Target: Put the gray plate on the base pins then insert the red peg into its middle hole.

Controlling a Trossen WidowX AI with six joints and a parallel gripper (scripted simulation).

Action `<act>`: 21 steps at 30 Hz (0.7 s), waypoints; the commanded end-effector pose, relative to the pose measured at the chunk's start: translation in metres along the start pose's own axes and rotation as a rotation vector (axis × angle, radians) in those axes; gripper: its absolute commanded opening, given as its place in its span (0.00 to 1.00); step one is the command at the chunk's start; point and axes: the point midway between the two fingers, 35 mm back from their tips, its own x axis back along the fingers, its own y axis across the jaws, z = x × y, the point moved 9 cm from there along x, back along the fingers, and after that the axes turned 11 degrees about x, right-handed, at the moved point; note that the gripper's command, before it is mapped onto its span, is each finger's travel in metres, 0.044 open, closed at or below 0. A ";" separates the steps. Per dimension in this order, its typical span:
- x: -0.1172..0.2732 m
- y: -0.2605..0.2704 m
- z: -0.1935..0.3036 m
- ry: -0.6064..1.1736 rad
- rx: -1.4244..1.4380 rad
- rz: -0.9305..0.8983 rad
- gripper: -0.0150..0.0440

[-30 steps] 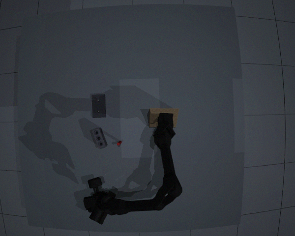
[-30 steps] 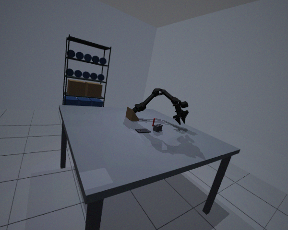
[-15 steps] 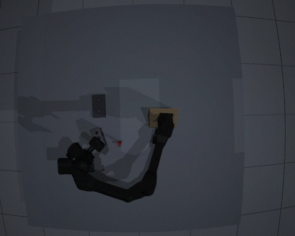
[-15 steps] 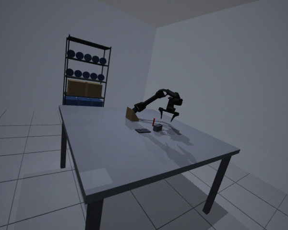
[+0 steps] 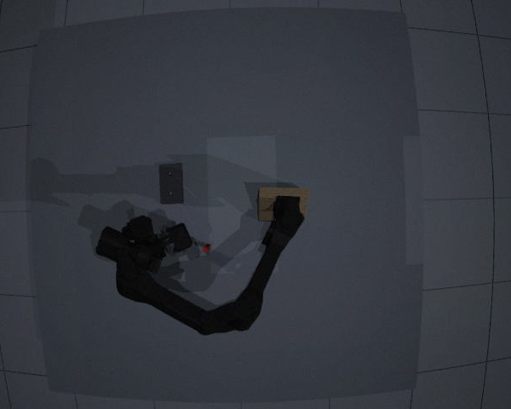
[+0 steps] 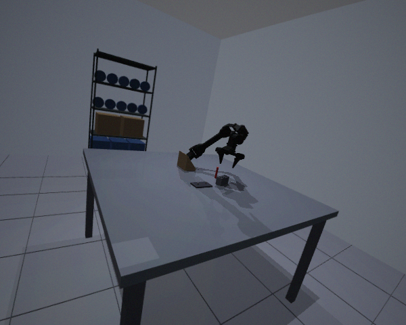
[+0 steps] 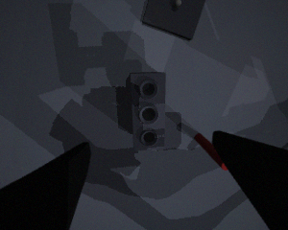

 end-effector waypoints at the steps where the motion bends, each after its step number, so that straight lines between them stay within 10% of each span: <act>1: -0.038 -0.004 0.001 0.048 -0.027 -0.014 1.00; 21: -0.073 -0.005 0.001 0.054 -0.029 -0.020 1.00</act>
